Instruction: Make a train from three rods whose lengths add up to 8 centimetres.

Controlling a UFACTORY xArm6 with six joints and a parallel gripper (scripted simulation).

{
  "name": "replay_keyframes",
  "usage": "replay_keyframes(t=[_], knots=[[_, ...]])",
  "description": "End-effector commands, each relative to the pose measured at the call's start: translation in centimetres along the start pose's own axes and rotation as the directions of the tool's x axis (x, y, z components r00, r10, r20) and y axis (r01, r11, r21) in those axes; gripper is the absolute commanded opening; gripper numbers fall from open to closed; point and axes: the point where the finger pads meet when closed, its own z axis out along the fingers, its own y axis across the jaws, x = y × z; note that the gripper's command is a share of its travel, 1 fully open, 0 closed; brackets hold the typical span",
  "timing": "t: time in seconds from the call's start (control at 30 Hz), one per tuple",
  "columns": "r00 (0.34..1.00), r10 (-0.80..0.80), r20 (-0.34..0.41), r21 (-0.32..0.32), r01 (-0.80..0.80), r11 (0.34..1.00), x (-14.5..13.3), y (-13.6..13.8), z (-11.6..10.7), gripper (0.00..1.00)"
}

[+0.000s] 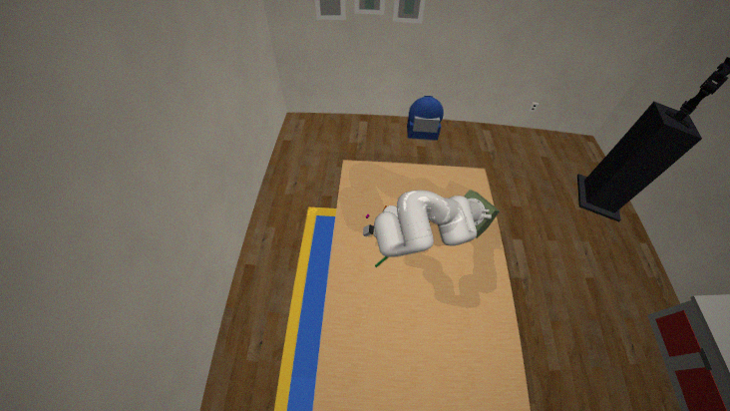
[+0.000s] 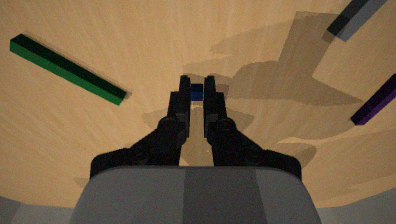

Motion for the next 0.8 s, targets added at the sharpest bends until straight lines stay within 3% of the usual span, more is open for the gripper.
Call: replay_keyframes(t=[0.0,0.13,0.27,0.77], knots=[[1.0,0.0,-0.001,0.0,0.0,1.0,0.05,0.0,-0.03,0.16],[1.0,0.0,-0.001,0.0,0.0,1.0,0.05,0.0,-0.03,0.16],[1.0,0.0,-0.001,0.0,0.0,1.0,0.05,0.0,-0.03,0.24],[1.0,0.0,-0.001,0.0,0.0,1.0,0.05,0.0,-0.45,0.24]])
